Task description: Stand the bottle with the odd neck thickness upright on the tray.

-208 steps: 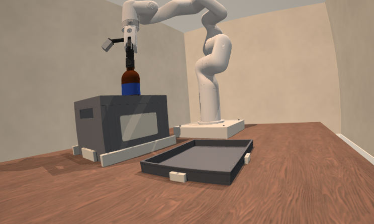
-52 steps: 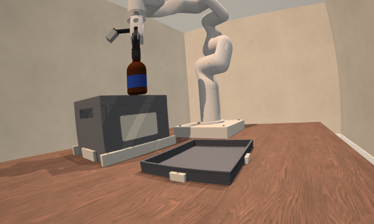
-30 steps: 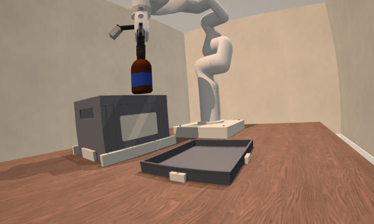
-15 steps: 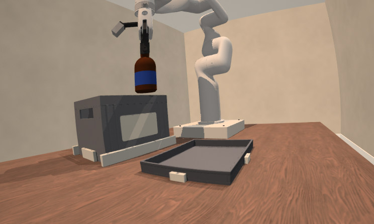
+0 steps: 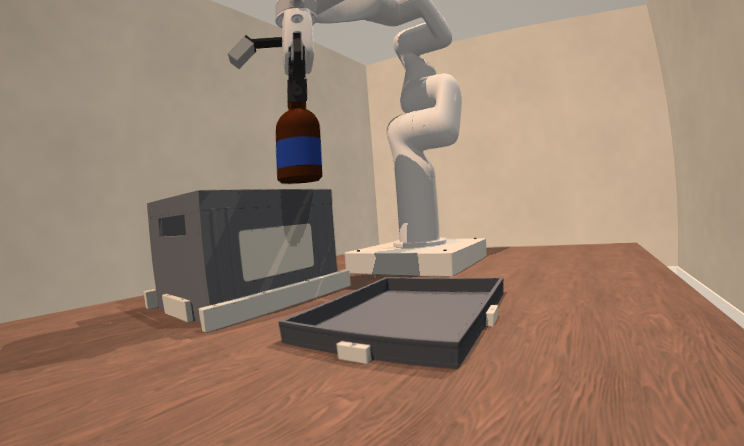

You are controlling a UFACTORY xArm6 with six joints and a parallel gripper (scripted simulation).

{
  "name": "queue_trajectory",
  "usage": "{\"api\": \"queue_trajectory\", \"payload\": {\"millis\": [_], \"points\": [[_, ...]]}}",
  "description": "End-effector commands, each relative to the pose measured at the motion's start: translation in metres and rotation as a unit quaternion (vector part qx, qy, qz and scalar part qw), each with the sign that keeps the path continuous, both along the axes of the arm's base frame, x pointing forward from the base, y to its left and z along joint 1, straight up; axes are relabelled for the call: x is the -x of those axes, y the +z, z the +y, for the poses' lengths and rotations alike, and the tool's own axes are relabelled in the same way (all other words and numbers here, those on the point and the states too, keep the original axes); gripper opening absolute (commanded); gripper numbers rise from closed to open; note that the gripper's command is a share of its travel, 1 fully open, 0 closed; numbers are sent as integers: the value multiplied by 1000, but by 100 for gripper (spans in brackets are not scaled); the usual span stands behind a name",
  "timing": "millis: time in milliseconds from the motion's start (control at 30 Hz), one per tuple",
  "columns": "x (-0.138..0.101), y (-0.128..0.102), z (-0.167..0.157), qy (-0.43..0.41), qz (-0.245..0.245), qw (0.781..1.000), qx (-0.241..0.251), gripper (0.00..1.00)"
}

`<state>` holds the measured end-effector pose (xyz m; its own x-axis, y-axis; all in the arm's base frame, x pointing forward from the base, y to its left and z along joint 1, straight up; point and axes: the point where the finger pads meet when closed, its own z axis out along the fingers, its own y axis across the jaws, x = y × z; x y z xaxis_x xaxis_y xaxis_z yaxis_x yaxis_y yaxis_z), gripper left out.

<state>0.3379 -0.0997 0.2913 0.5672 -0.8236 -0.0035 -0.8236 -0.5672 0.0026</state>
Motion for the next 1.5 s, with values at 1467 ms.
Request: {"api": "queue_trajectory", "payload": {"millis": [1467], "points": [[-40,2,88,0,-2,1000,1,0]]}}
